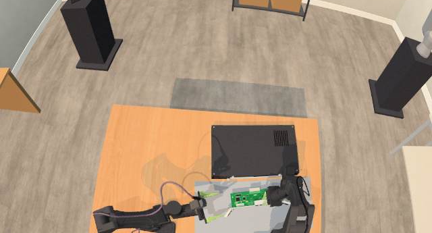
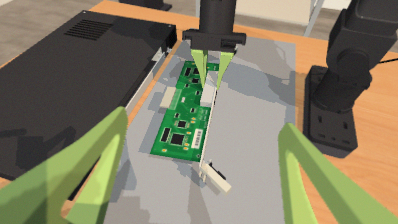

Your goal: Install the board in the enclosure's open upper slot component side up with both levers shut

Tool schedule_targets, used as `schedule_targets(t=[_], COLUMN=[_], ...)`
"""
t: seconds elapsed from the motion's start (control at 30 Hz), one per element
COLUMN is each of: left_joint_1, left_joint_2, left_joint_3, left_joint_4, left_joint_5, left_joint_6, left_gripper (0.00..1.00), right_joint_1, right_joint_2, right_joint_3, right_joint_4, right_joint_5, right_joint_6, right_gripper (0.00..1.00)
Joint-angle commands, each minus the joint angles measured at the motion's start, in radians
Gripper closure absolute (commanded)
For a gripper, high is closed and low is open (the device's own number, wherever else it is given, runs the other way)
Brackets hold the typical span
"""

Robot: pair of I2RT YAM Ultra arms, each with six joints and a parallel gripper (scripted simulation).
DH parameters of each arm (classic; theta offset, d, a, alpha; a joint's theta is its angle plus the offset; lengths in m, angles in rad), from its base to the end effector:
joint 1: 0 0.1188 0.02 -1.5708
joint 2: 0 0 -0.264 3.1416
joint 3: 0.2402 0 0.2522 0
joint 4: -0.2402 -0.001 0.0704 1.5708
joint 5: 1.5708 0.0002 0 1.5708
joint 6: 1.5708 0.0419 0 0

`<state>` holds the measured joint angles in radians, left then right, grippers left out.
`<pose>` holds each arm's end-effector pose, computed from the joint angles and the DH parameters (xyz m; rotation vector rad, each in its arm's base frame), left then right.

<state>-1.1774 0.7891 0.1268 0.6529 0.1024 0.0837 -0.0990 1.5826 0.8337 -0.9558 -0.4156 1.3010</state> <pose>0.0645 -0.1640 0.2016 1.0452 1.2891 -0.9263 0.2293 -0.0048 0.1522 -1.8166 -2.0959 -0.3771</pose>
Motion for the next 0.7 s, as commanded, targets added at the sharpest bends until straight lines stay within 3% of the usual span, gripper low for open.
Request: schedule_targets(t=[0.0,0.67], left_joint_1=[0.012,0.012], left_joint_2=[-0.022,-0.022], left_joint_3=[-0.018,-0.018], left_joint_4=[-0.022,-0.022], left_joint_5=[0.007,0.007], left_joint_6=[-0.001,-0.001], left_gripper=[0.0,0.0], right_joint_1=[-0.04,-0.025], right_joint_2=[-0.032,0.05], right_joint_3=[0.005,0.086], right_joint_4=[0.02,0.028], right_joint_5=[-0.027,-0.028], right_joint_6=[0.054,0.073], right_gripper=[0.82,0.82])
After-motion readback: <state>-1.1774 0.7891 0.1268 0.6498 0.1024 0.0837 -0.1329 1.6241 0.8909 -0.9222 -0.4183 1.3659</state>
